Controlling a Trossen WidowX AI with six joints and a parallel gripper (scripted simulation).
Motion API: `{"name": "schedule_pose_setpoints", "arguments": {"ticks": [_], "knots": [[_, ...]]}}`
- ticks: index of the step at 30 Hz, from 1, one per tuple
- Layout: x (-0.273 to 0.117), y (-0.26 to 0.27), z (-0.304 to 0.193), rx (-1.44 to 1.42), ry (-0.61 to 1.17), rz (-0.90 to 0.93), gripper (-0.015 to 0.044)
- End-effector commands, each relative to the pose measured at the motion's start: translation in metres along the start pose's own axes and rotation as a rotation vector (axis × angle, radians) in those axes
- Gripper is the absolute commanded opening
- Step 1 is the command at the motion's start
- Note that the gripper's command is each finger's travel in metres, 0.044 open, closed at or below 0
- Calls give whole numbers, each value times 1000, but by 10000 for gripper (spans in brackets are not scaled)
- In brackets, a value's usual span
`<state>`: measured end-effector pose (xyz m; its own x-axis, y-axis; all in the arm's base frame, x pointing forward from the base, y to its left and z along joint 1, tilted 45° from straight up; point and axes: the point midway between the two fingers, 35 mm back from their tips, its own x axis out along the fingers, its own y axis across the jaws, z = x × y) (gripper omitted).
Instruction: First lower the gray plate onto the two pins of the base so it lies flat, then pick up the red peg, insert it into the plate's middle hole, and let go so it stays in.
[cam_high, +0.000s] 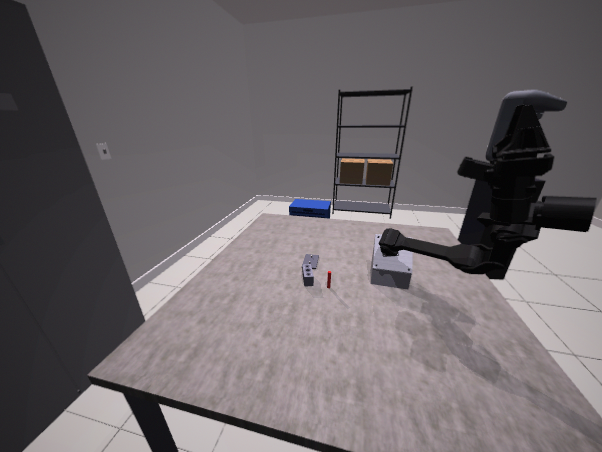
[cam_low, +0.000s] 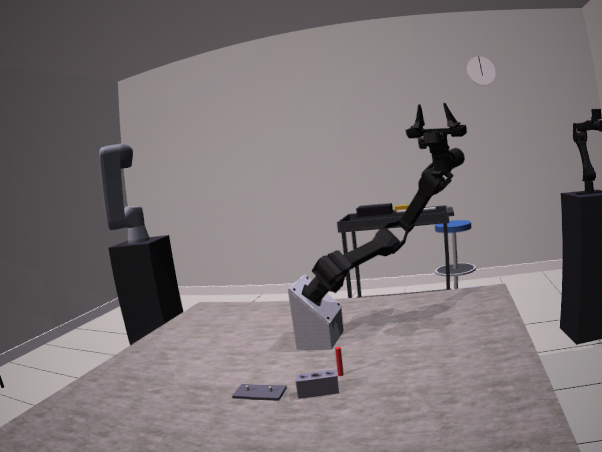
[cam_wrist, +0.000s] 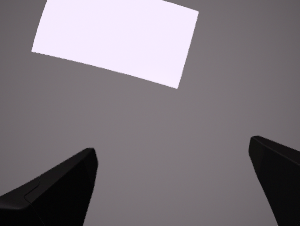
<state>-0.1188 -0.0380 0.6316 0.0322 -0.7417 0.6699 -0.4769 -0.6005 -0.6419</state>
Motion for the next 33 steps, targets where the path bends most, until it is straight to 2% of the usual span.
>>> {"name": "schedule_pose_setpoints", "arguments": {"ticks": [1, 4, 11, 18, 25, 33], "knots": [[0, 0, 0, 0, 0, 0, 426], [10, -7, 24, 52, -58, -18, 440], [38, -28, 133, 298, -340, -26, 440], [40, -32, 257, 583, -677, 114, 440], [14, -21, 376, 867, -977, 441, 440], [-49, 6, 488, 1124, -1165, 1042, 440]]}}
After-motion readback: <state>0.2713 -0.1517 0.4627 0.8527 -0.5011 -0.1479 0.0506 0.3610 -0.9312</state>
